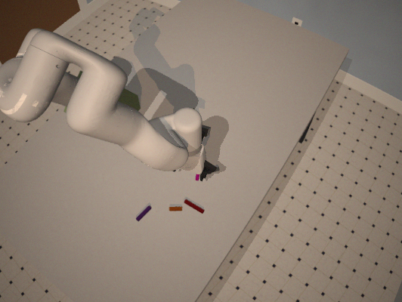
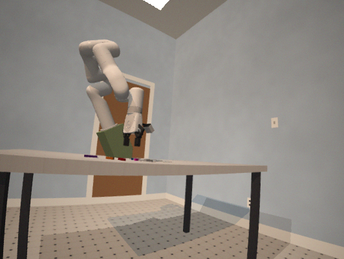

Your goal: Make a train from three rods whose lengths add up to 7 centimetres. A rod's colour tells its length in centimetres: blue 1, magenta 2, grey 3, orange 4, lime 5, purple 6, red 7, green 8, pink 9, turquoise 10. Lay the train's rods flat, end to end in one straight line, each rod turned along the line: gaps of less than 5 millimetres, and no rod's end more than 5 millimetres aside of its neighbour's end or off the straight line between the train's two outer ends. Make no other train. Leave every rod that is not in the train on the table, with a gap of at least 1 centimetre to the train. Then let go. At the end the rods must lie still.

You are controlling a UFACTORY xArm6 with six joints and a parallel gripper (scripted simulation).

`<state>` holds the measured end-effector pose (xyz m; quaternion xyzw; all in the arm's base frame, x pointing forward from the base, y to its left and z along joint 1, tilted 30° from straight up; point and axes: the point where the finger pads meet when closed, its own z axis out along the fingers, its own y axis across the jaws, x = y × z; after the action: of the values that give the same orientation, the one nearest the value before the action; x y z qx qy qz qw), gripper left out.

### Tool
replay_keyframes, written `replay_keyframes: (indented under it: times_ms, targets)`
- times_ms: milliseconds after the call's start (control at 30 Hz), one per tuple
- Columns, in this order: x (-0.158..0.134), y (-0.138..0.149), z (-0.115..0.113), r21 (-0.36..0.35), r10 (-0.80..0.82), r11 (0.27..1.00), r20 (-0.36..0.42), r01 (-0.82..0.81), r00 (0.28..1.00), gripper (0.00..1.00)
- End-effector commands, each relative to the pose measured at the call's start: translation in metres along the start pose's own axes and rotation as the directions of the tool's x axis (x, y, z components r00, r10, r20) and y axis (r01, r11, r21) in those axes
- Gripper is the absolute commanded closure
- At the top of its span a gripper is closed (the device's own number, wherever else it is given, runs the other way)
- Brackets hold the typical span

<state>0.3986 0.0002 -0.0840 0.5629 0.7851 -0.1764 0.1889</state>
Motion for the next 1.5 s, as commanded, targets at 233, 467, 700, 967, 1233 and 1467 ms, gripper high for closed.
replay_keyframes:
  times_ms: [233,467,700,967,1233,1467]
  targets:
    - [-0.009,0.004,-0.001,-0.018,0.337,0.941,0.003,-0.337,0.942,0.00]
    - [-0.013,0.005,-0.001,-0.018,0.492,0.871,-0.001,-0.491,0.871,0.00]
    - [-0.018,0.006,-0.001,-0.018,0.631,0.776,-0.004,-0.630,0.776,0.00]
    - [-0.022,0.007,-0.001,-0.017,0.740,0.673,-0.006,-0.740,0.673,0.00]
    - [-0.029,0.009,-0.001,-0.015,0.878,0.479,-0.010,-0.878,0.479,0.00]
    - [-0.033,0.010,-0.001,-0.013,0.948,0.319,-0.013,-0.948,0.319,0.00]
